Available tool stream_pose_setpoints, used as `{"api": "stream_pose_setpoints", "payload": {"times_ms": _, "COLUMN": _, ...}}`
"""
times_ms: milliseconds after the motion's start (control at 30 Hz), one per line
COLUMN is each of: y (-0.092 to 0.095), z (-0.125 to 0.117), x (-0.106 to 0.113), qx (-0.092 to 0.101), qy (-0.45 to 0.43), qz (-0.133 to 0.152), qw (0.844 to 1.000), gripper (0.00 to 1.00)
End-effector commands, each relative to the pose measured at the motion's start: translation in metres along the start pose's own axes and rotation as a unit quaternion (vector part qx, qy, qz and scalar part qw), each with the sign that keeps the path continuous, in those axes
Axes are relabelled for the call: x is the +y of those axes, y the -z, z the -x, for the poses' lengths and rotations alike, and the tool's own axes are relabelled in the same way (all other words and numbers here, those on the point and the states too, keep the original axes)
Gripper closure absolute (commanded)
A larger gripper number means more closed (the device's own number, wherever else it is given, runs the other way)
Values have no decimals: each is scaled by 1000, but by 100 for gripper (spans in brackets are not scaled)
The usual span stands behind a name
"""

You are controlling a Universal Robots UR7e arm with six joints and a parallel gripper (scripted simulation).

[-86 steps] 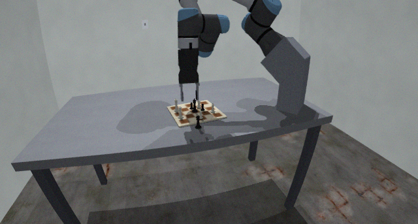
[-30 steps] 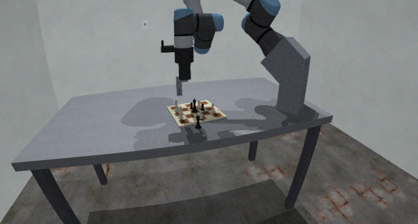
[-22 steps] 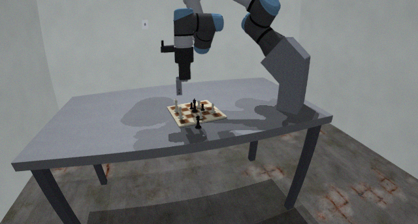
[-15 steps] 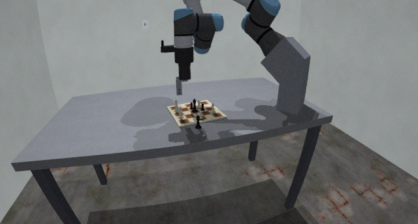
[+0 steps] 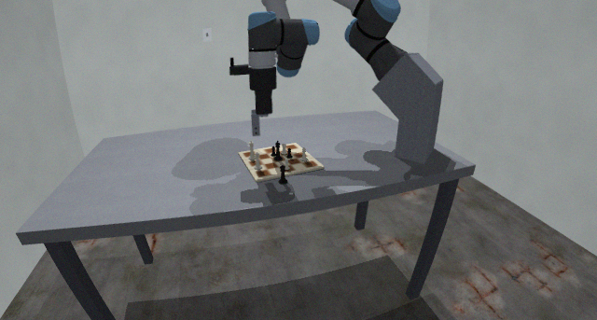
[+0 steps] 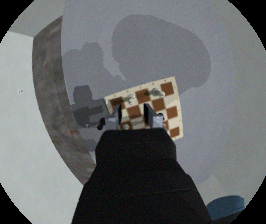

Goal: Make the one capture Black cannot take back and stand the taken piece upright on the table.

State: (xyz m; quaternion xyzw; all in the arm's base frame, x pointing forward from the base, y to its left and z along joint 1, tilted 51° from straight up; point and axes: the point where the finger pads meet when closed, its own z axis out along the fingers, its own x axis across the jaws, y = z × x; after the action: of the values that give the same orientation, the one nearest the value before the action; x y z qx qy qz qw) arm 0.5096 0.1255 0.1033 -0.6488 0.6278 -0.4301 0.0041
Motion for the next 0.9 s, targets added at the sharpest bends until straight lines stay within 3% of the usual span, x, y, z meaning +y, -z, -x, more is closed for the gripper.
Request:
{"api": "stream_pose_setpoints", "payload": {"times_ms": 0, "y": 0, "z": 0, "x": 0, "qx": 0, "qy": 0, "qz": -1, "qw": 1000, "gripper": 21}}
{"api": "stream_pose_setpoints", "payload": {"times_ms": 867, "y": -6, "z": 0, "x": 0, "qx": 0, "qy": 0, "qz": 0, "qw": 1000, "gripper": 21}}
